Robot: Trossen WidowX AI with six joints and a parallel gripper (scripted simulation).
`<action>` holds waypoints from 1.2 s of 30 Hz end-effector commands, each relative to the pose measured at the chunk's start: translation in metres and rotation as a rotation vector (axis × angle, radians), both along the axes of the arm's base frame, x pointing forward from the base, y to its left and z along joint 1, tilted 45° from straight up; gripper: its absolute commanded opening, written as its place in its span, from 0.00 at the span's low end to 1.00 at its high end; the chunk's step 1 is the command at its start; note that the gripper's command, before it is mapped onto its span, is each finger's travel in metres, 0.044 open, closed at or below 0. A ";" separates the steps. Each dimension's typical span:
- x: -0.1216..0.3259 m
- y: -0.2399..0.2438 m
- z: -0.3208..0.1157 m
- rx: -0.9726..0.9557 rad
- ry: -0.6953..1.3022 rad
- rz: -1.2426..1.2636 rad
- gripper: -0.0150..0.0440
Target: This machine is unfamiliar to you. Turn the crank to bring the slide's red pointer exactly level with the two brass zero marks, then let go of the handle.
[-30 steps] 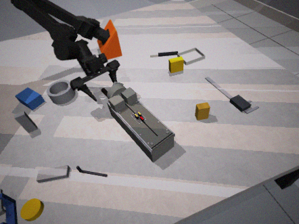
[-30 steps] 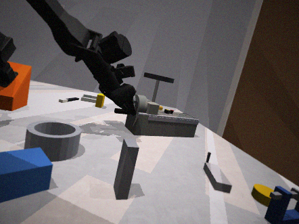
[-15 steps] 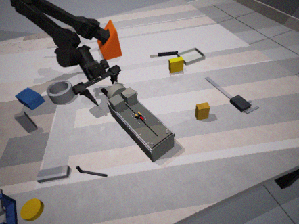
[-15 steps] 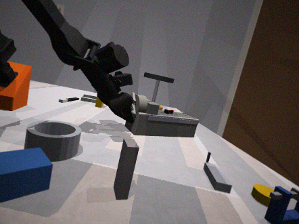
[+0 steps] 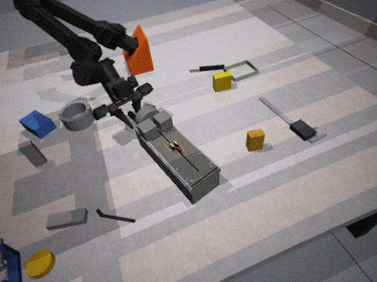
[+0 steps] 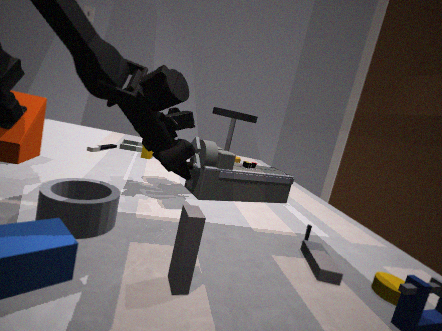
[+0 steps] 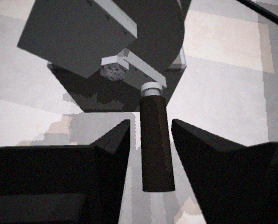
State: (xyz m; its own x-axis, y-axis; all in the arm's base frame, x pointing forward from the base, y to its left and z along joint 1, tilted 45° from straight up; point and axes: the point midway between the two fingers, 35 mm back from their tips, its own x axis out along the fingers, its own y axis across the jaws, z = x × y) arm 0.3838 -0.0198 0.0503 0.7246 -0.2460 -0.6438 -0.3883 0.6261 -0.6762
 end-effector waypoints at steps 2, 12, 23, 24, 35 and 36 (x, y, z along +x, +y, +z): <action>0.000 0.001 -0.001 0.000 0.002 0.009 0.33; 0.000 0.000 0.000 0.000 0.002 0.009 0.25; 0.001 0.002 0.009 0.000 0.002 0.009 0.25; 0.001 0.002 0.010 0.000 0.002 0.009 0.25; 0.000 0.011 0.022 0.001 0.002 0.009 0.25; 0.000 0.012 0.023 0.001 0.002 0.009 0.25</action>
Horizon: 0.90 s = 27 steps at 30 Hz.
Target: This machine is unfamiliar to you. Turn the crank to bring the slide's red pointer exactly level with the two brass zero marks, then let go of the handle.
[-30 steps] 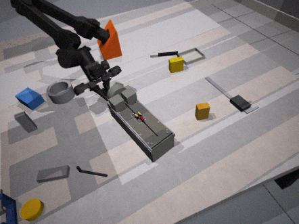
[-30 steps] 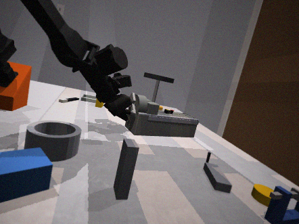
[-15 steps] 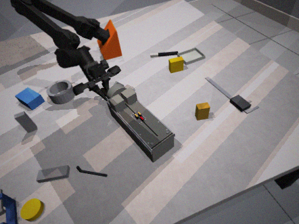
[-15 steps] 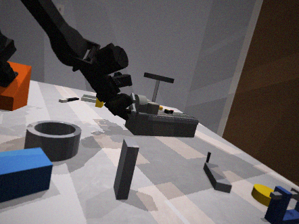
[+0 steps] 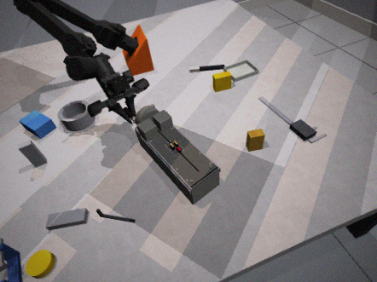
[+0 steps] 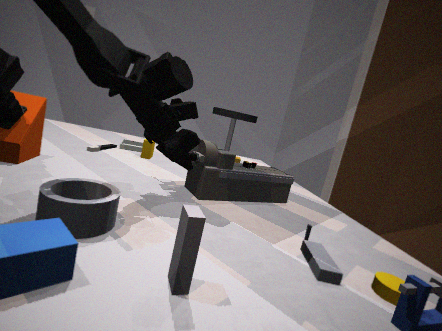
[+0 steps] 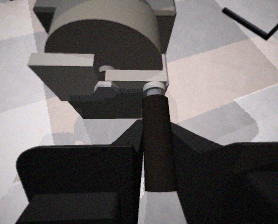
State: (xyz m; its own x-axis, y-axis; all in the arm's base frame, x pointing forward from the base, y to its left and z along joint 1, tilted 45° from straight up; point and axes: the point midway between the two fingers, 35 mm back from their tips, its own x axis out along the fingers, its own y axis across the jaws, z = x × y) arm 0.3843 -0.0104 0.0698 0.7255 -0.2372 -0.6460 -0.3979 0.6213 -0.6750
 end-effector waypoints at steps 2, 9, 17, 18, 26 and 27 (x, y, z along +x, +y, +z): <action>-0.001 0.005 0.005 0.001 -0.001 -0.004 0.25; -0.003 0.014 0.009 0.002 -0.001 -0.004 0.25; -0.007 0.025 0.010 0.003 -0.001 -0.004 0.25; -0.008 0.026 0.010 0.003 -0.001 -0.004 0.25; -0.012 0.036 0.007 0.003 0.000 -0.004 0.25; -0.013 0.037 0.006 0.003 0.000 -0.004 0.25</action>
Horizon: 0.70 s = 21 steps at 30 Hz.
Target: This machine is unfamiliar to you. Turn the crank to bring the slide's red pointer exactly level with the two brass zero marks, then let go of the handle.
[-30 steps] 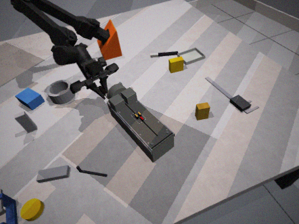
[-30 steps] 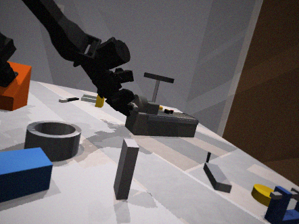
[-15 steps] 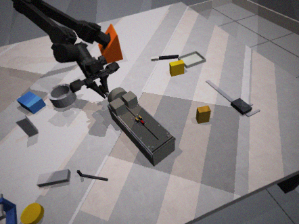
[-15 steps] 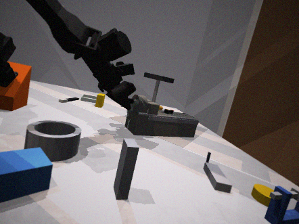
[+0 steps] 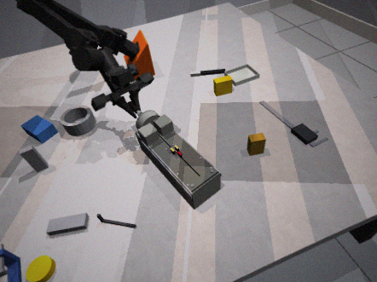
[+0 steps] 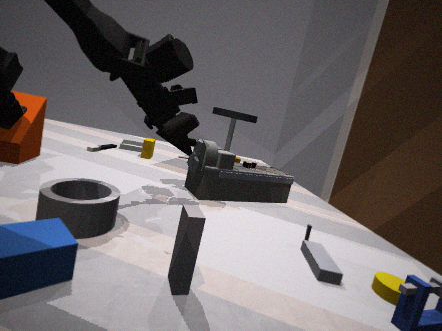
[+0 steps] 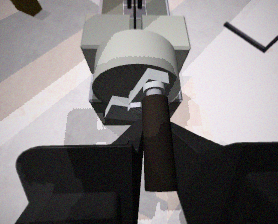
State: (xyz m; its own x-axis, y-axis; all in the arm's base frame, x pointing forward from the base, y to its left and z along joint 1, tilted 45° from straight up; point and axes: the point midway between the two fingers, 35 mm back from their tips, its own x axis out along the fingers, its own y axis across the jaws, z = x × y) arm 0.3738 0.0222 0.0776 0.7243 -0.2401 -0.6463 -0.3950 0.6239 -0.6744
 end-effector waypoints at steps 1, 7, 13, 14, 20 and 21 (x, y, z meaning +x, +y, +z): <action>-0.003 0.006 -0.003 0.003 0.000 0.001 0.25; -0.007 0.011 -0.009 0.003 0.000 0.001 0.25; -0.010 0.015 -0.017 0.003 0.000 0.001 0.25; -0.010 0.015 -0.019 0.003 0.001 0.001 0.25; -0.012 0.016 -0.028 0.003 0.001 0.001 0.25; -0.013 0.016 -0.030 0.003 0.001 0.001 0.25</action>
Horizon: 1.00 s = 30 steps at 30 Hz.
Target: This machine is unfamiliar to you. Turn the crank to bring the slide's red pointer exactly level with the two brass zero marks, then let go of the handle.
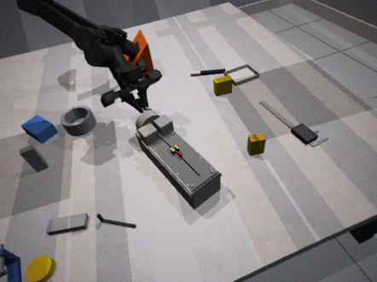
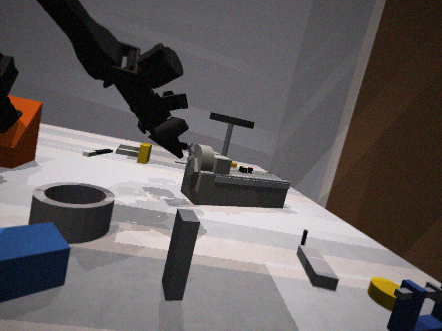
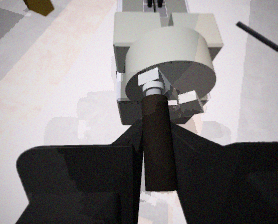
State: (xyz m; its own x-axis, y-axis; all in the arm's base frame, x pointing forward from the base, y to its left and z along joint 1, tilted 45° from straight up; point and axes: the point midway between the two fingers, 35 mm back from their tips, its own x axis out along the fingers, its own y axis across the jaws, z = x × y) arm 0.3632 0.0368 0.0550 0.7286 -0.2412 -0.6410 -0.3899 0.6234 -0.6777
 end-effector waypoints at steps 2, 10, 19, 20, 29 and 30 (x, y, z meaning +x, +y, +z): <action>-0.003 0.001 -0.010 0.004 0.008 0.002 0.25; -0.003 0.000 -0.014 0.004 0.008 0.002 0.25; -0.003 -0.003 -0.022 0.004 0.008 0.002 0.25; -0.003 -0.004 -0.023 0.004 0.008 0.002 0.25; -0.002 -0.013 -0.033 0.003 0.008 0.002 0.25; -0.001 -0.015 -0.034 0.003 0.008 0.002 0.25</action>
State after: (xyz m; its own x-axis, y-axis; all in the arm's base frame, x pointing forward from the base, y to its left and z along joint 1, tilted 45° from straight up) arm 0.3610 0.0275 0.0276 0.7304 -0.2373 -0.6404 -0.3896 0.6254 -0.6761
